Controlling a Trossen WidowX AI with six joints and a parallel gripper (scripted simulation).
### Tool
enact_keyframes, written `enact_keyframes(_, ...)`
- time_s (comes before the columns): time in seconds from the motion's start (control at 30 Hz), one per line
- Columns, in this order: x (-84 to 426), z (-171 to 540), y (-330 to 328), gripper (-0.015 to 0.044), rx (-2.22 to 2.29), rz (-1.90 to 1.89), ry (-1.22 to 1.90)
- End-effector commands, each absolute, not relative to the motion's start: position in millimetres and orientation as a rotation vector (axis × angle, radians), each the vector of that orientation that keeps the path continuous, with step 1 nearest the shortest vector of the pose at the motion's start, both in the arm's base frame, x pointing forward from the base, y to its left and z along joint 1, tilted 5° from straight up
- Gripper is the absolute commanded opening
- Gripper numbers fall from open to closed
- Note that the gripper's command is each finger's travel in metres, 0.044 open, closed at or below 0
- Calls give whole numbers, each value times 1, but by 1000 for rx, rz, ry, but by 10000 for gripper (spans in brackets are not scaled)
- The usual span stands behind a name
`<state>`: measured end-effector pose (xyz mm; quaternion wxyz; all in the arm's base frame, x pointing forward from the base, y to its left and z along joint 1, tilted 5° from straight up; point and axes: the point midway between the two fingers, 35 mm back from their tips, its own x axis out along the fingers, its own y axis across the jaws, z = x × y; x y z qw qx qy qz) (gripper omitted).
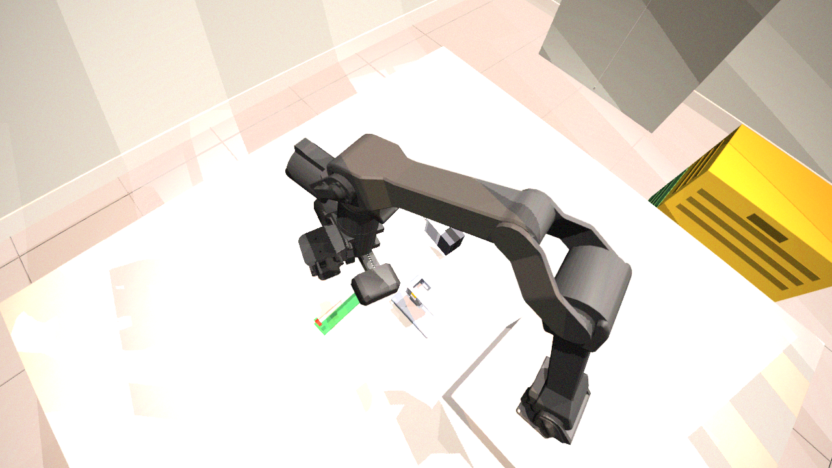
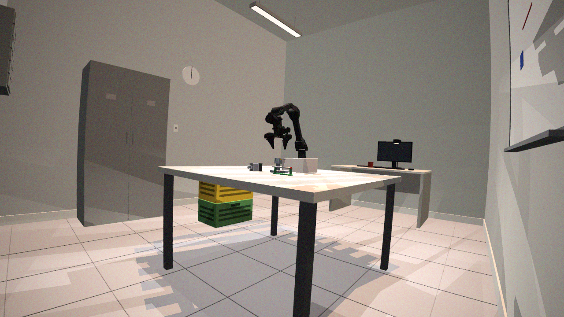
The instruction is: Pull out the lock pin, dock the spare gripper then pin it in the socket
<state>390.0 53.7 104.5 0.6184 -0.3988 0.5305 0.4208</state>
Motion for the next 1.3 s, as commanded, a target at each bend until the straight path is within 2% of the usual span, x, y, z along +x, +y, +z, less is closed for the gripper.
enact_keyframes(0.0, 392, 104, 30, 440, -599, 658, 1309)
enact_keyframes(0.2, 394, 103, -5, 440, -57, 163, 1346)
enact_keyframes(0.43, 392, 102, -45, 440, 588, -367, 1233)
enact_keyframes(0.87, 382, 101, -94, 440, 1347, -897, 900)
enact_keyframes(1.27, 364, 101, -135, 440, 2038, -1270, 415)
